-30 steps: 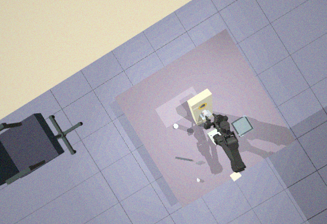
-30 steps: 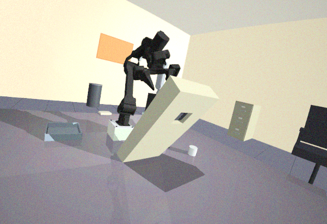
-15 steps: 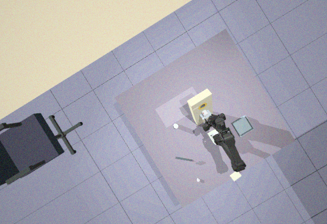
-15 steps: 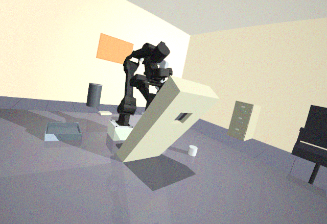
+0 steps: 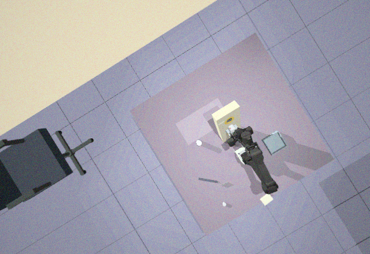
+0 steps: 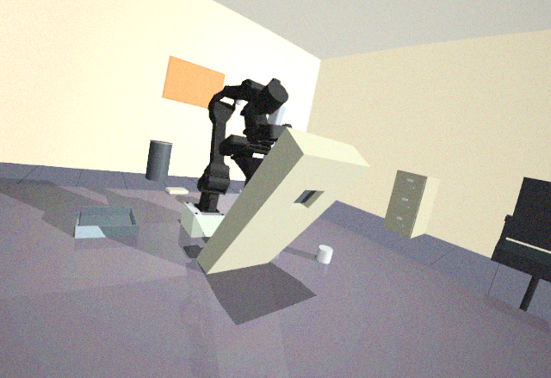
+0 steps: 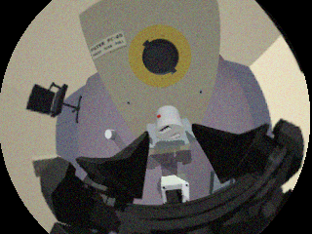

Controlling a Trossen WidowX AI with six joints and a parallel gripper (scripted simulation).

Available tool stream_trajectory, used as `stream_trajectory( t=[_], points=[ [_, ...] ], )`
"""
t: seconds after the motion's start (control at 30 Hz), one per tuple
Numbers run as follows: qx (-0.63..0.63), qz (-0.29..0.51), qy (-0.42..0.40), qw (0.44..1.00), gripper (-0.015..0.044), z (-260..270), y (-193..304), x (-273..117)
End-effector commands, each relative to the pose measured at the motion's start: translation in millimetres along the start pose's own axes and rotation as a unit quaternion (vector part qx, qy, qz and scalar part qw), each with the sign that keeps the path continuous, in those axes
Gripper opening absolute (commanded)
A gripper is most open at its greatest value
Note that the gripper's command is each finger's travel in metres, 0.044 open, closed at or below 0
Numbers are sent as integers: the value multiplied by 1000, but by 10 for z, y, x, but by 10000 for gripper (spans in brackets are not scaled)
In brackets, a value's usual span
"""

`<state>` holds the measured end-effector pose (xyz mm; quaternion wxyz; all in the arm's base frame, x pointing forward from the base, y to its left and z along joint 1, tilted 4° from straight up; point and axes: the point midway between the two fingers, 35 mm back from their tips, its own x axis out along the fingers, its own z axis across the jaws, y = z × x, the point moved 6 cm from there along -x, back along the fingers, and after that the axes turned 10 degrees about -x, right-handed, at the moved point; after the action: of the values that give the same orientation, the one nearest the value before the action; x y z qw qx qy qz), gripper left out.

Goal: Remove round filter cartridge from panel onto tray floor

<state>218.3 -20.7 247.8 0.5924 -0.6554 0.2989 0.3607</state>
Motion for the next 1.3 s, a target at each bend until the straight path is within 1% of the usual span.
stream_trajectory(
  t=[0.0,0.3,0.63,0.7,1.0,1.23,1.27],
  points=[
    [3,10,-1,1000,305,-1,24,108],
    [3,9,-1,1000,305,4,36,247],
    [3,9,-1,1000,305,4,37,257],
    [0,4,-1,1000,252,6,22,228],
    [0,4,-1,1000,192,6,22,228],
    [0,4,-1,1000,8,-9,-58,192],
    [0,3,-1,1000,0,-15,-90,177]
  ],
)
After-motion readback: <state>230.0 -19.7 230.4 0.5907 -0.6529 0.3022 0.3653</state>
